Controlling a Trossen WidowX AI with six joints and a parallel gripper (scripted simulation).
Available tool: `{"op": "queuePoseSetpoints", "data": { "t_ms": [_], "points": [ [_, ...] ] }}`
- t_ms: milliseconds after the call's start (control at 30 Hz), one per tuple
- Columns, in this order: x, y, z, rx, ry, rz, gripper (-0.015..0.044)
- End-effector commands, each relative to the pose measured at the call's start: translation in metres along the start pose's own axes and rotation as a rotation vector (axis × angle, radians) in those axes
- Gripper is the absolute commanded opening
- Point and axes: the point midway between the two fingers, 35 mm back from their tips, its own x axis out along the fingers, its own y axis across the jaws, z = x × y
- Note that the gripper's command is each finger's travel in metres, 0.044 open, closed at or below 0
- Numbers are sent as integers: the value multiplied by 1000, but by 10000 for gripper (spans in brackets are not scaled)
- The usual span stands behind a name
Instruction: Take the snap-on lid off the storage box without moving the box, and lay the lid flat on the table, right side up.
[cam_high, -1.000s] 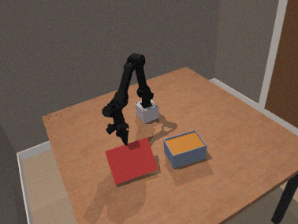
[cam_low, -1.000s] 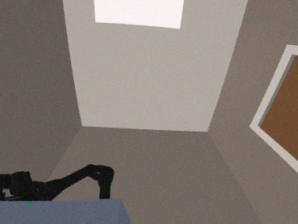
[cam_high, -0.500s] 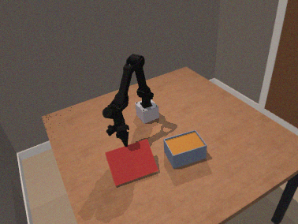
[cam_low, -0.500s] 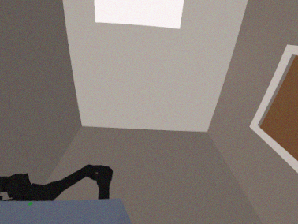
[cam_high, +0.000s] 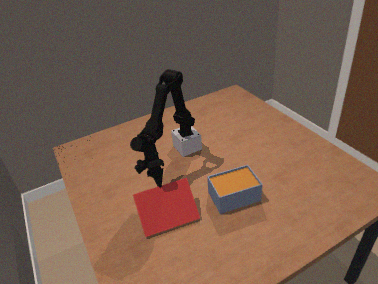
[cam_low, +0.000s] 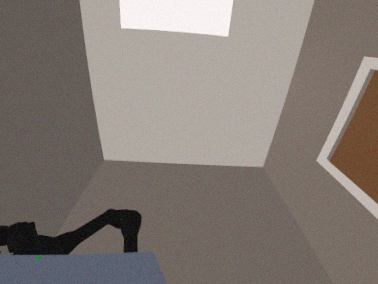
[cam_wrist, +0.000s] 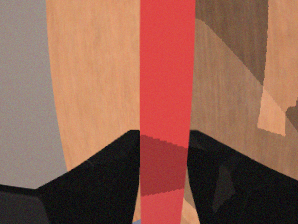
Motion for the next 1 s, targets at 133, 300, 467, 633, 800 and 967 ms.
{"op": "queuePoseSetpoints", "data": {
  "t_ms": [133, 300, 467, 633, 800, 967],
  "points": [
    [7, -12, -2, 21, 6, -16, 0],
    [9, -15, -2, 21, 6, -16, 0],
    [12, -18, -2, 21, 6, -16, 0],
    [14, -22, -2, 21, 6, -16, 0],
    [17, -25, -2, 21, 6, -16, 0],
    [19, -28, -3, 21, 6, -16, 0]
  ]
}}
